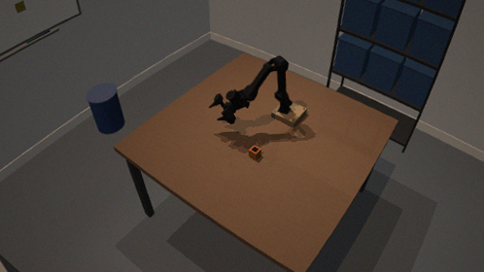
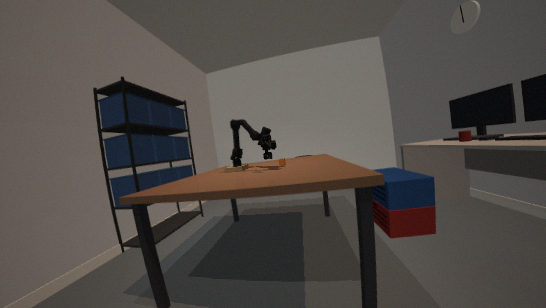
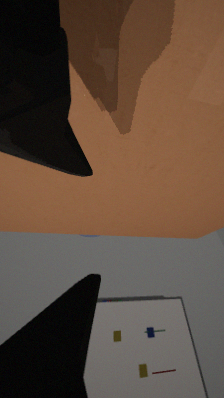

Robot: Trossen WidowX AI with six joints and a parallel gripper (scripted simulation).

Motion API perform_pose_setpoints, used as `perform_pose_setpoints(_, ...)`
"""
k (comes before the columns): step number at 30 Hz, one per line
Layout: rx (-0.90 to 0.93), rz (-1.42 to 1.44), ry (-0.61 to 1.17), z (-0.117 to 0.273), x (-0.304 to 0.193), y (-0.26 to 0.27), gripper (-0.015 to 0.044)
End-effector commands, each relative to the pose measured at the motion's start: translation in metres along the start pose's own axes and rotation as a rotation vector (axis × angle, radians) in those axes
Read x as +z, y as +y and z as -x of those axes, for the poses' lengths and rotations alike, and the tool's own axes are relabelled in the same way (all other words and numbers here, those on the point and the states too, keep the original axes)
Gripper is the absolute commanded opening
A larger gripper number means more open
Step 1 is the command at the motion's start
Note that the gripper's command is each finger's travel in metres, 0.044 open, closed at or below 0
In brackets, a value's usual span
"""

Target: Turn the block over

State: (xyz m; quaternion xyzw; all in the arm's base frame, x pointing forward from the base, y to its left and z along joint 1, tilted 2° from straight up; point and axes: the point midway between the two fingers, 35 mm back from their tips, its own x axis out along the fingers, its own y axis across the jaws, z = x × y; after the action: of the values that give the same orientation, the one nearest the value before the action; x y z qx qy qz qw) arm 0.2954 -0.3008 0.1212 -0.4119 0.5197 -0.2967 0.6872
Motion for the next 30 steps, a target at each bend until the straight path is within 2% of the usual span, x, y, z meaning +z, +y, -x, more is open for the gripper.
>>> perform_pose_setpoints(1, 0.207, -0.105, -0.105, 0.017, 0.068, 0.029, 0.044)
perform_pose_setpoints(7, 0.444, -0.194, -0.112, 0.048, 0.116, 0.059, 0.044)
perform_pose_setpoints(14, 0.676, -0.274, -0.035, 0.094, 0.147, 0.088, 0.044)
perform_pose_setpoints(23, 0.903, -0.352, 0.158, 0.162, 0.165, 0.116, 0.044)
perform_pose_setpoints(28, 0.991, -0.373, 0.296, 0.203, 0.166, 0.128, 0.044)
perform_pose_setpoints(30, 0.999, -0.375, 0.313, 0.208, 0.166, 0.129, 0.044)
